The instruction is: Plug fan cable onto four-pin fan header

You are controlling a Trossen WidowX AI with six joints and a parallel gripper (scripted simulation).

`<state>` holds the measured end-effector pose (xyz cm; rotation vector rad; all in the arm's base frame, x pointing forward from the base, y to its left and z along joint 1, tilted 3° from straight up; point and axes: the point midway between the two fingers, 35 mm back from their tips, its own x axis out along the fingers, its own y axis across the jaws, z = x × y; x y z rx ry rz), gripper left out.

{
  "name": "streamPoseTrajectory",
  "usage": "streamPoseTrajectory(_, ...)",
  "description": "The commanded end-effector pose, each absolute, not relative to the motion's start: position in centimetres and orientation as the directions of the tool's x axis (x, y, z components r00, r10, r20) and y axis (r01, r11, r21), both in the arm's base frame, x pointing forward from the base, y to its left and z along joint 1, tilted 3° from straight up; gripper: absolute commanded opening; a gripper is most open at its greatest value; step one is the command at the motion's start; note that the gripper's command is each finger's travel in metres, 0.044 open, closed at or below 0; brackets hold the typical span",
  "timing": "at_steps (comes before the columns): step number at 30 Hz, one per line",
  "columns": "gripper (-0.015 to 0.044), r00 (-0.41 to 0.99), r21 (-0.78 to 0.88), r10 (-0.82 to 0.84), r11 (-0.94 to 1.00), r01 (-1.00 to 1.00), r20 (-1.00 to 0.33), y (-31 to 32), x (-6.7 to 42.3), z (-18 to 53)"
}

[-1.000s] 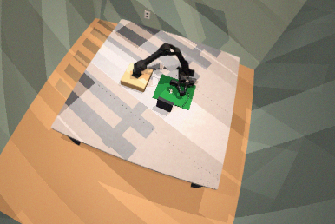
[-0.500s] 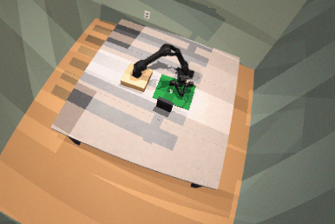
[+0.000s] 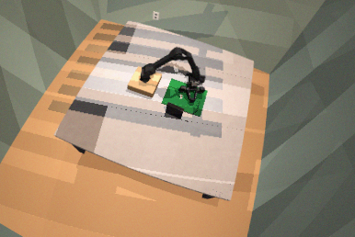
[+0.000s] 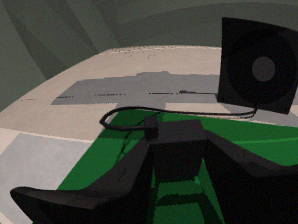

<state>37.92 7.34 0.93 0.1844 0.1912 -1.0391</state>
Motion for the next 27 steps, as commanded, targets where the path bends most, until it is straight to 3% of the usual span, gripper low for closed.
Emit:
streamPoseTrajectory(1, 0.0000, 0.493, 0.063, -0.835, 0.494, 0.867, -0.244, 7.4, 37.9, 0.5)
streamPoseTrajectory(27, 0.0000, 0.493, 0.061, -0.835, 0.495, 0.867, -0.243, 7.4, 37.9, -0.2)
